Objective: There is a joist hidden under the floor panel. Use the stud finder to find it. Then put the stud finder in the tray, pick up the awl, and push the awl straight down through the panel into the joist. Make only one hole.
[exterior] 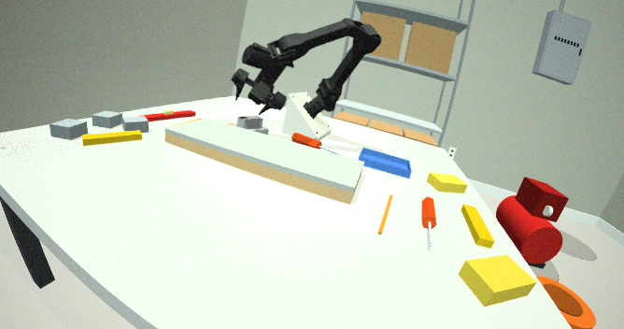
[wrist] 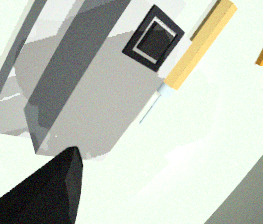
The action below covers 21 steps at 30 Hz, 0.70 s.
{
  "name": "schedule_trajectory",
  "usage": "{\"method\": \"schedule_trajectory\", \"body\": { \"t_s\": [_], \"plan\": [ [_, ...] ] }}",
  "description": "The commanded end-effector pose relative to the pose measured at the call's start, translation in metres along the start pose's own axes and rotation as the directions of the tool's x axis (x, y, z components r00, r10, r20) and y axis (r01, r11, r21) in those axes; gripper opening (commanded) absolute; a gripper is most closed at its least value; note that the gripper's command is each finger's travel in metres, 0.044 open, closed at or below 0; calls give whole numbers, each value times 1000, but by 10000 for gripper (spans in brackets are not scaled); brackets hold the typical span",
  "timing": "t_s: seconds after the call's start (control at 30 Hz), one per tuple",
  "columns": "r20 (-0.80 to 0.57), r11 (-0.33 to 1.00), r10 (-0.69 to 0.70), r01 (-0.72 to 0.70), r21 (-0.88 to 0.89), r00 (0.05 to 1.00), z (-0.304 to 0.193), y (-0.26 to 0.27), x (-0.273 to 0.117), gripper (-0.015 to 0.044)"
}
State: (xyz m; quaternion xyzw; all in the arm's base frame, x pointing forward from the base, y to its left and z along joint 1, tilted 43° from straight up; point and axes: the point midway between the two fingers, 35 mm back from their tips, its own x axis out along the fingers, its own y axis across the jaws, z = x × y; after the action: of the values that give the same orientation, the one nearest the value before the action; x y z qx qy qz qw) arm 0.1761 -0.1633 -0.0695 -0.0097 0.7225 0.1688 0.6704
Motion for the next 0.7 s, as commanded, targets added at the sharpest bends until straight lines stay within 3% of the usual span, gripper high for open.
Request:
{"method": "schedule_trajectory", "body": {
  "t_s": [0.0,0.17,0.67],
  "plan": [
    [319,849,155,-291,441,935,0,3,10,440],
    [530,598,200,-531,600,824,-2,4,7,440],
    [536,590,200,-537,603,820,-1,5,9,440]
  ]
}}
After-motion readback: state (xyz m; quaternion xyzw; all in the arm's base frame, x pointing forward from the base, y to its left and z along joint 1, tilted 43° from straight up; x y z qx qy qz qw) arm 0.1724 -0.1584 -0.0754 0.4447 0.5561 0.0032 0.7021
